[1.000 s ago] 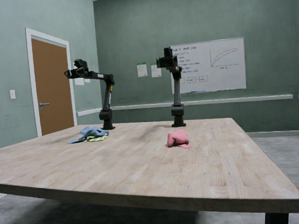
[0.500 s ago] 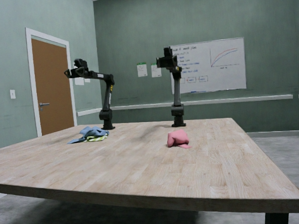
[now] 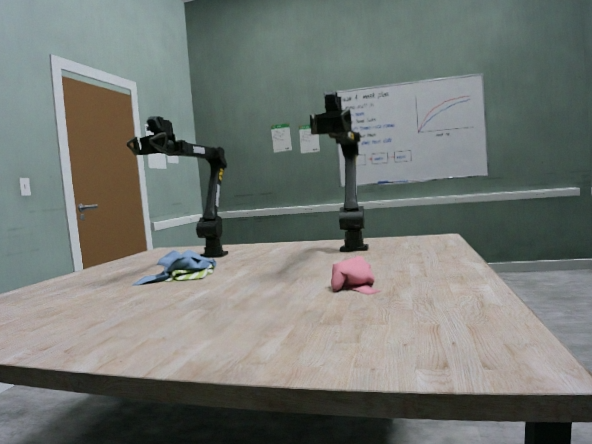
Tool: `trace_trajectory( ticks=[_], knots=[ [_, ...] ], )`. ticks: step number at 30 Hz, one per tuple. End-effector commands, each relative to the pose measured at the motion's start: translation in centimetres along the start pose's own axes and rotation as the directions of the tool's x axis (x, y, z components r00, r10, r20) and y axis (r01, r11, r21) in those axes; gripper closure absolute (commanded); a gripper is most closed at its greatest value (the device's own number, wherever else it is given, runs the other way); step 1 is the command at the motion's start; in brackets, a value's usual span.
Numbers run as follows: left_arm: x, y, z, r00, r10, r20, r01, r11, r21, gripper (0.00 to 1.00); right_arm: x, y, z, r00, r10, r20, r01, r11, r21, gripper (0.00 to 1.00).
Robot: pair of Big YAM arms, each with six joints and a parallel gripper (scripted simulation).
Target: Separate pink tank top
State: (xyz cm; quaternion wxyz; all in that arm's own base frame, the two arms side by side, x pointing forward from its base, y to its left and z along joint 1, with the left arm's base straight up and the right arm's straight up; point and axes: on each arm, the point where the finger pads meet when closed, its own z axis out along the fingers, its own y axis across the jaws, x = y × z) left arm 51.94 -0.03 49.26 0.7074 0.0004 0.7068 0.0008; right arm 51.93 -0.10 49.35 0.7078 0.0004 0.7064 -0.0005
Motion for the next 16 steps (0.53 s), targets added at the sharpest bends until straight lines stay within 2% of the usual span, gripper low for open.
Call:
trace_trajectory(
  ticks=[1,16],
  knots=[
    [-2.51,0.25,-0.13,0.999,-0.018,0.049,0.018,1.0,-0.001,0.08,-3.12,-0.13,0.26,0.999,0.011,0.045,-0.011,1.0,-0.001,0.08],
    [-2.26,0.18,-0.18,0.999,-0.018,0.043,0.018,1.0,0.0,0.08,-2.77,-0.05,0.29,0.999,0.011,0.039,-0.011,1.0,-0.002,0.08]
  ],
)
